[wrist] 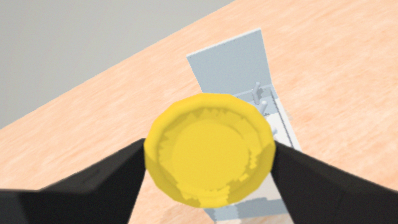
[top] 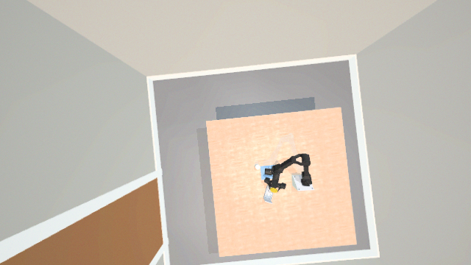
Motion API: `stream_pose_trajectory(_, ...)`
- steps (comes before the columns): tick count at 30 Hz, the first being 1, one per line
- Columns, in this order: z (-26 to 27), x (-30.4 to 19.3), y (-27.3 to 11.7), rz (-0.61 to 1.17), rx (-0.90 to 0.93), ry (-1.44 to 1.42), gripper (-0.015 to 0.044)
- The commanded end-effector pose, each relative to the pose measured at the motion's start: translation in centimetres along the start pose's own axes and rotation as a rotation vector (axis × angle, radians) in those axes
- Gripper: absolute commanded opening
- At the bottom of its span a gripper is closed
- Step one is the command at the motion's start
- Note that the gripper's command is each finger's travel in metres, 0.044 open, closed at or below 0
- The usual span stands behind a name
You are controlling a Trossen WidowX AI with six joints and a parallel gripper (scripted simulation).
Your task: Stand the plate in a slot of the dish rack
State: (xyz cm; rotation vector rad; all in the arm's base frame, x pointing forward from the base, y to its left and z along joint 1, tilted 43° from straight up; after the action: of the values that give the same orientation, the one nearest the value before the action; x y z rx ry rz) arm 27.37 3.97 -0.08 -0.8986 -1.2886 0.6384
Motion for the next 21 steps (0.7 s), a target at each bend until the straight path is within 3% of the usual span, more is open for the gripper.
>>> stream_pose_trajectory(1,0.0,-0.3,-0.4,-0.067,-0.042,-0.104,0.0000)
stream_pose_trajectory(13,0.2,-1.6,-1.6,-0.202,-0.205,-0.397,0.0000)
stream_pose_trajectory(21,0.2,-1.7,-1.7,-0.207,-0.215,-0.414,0.0000)
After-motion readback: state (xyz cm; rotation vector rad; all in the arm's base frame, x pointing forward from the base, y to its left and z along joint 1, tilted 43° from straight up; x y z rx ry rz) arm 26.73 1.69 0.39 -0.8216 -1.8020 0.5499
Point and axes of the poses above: the point midway between the two fingers, 35 mm back from their tips, its own y axis out along the fingers, its own z axis across the jaws, x = y × z, the point moved 3 cm from there along -y, back along the fingers, and after that the axes turned 10 degrees about -y, right-handed, at the moved point
